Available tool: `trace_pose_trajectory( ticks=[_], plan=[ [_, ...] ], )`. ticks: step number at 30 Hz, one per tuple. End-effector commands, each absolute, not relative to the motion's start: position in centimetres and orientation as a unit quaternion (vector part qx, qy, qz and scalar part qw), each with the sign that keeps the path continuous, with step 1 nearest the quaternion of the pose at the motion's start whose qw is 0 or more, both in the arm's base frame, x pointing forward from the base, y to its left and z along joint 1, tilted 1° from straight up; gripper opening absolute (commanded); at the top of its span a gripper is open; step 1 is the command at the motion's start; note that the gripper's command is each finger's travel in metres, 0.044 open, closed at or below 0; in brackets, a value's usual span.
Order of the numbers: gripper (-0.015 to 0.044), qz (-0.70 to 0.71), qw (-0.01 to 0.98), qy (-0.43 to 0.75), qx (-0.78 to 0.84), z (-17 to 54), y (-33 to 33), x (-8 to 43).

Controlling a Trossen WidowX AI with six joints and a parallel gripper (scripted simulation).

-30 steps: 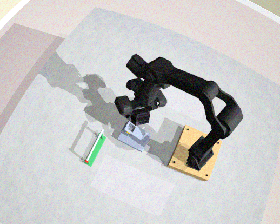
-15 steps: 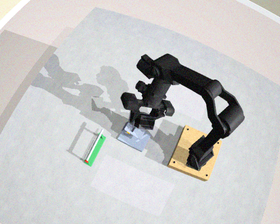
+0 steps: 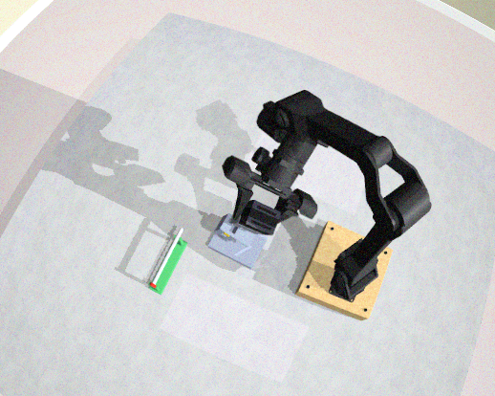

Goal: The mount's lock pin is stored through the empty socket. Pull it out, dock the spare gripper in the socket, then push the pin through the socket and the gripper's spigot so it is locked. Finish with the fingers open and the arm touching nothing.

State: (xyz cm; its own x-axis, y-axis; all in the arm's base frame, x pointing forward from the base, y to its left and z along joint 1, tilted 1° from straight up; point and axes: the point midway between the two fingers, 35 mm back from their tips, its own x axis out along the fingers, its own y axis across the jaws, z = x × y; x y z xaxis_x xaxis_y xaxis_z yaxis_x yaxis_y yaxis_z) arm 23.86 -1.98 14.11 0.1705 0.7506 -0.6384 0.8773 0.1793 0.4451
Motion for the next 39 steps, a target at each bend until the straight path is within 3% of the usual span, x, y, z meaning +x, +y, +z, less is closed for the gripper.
trace_pose_trajectory(
  ticks=[1, 7, 39],
  plan=[
    [0.0000, -0.069, 0.383, 0.631, 0.671, 15.2, -1.6, 23.8],
    [0.0000, -0.066, 0.336, 0.621, 0.705, 16.3, -1.4, 23.6],
    [0.0000, -0.061, 0.324, 0.622, 0.710, 12.6, -1.3, 25.3]
  ],
)
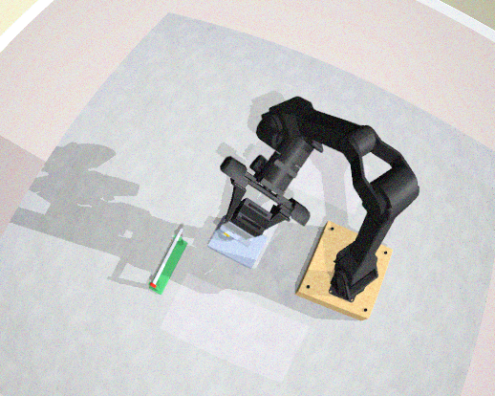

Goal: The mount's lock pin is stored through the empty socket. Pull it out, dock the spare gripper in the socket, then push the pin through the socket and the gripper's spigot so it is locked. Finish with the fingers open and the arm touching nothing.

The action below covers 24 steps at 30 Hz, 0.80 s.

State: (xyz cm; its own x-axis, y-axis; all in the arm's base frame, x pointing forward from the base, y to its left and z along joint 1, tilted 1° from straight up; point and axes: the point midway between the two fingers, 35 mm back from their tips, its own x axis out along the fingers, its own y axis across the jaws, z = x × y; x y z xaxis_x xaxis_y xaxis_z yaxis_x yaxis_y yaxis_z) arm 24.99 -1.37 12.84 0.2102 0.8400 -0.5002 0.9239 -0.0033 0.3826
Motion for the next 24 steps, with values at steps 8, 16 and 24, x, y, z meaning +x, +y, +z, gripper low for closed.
trace_pose_trajectory(
  ticks=[8, 16, 24],
  plan=[
    [0.0000, -0.061, 0.324, 0.622, 0.710, 11.5, -1.3, 25.7],
    [0.0000, -0.060, 0.324, 0.622, 0.710, 10.5, -1.4, 26.1],
    [0.0000, -0.060, 0.324, 0.622, 0.710, 9.5, -1.4, 26.6]
  ],
)
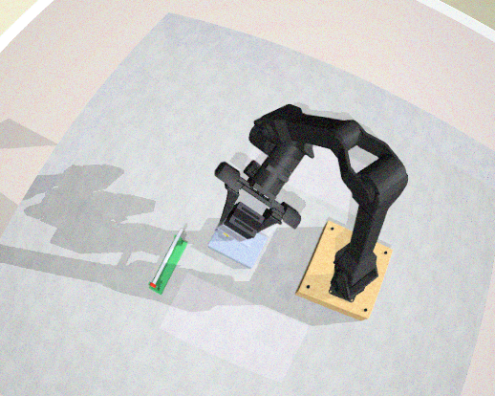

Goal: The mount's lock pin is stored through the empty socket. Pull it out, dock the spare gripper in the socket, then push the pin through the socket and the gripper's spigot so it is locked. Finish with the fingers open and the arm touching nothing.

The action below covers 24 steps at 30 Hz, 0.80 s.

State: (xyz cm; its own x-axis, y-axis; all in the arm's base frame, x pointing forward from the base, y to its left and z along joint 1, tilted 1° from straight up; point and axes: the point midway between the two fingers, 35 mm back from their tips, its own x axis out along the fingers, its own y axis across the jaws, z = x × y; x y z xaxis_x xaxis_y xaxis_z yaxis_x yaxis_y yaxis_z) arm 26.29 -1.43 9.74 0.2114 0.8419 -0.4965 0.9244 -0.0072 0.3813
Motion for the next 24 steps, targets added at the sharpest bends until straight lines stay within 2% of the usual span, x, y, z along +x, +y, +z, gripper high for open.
trace_pose_trajectory(
  ticks=[1, 12, 24],
  plan=[
    [0.0000, -0.060, 0.324, 0.622, 0.710, 9.46, -1.39, 26.56],
    [0.0000, -0.063, 0.324, 0.625, 0.708, 9.70, -1.40, 26.31],
    [0.0315, -0.063, 0.324, 0.625, 0.708, 9.70, -1.40, 26.31]
  ],
)
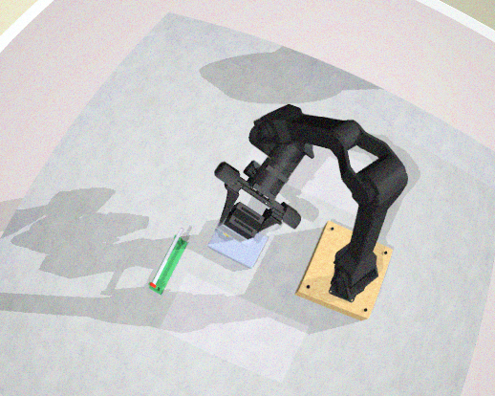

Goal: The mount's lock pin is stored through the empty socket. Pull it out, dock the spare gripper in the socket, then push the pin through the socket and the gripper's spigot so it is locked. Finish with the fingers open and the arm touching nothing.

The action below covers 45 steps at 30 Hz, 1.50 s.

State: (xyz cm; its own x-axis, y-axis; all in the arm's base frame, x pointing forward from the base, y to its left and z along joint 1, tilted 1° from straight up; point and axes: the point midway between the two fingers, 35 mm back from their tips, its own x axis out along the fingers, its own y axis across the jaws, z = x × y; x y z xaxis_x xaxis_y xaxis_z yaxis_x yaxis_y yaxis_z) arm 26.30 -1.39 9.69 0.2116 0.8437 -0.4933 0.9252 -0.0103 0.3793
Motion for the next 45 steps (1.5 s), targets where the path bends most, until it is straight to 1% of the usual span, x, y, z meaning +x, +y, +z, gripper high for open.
trace_pose_trajectory(
  ticks=[1, 5, 35, 45],
  plan=[
    [0.0341, -0.063, 0.324, 0.625, 0.708, 9.7, -1.4, 26.3],
    [0.0440, -0.063, 0.324, 0.625, 0.708, 9.7, -1.4, 26.3],
    [0.0440, -0.067, 0.299, 0.625, 0.718, 15.4, -0.9, 23.7],
    [0.0440, -0.078, 0.311, 0.609, 0.725, 17.1, -0.5, 23.1]
  ],
)
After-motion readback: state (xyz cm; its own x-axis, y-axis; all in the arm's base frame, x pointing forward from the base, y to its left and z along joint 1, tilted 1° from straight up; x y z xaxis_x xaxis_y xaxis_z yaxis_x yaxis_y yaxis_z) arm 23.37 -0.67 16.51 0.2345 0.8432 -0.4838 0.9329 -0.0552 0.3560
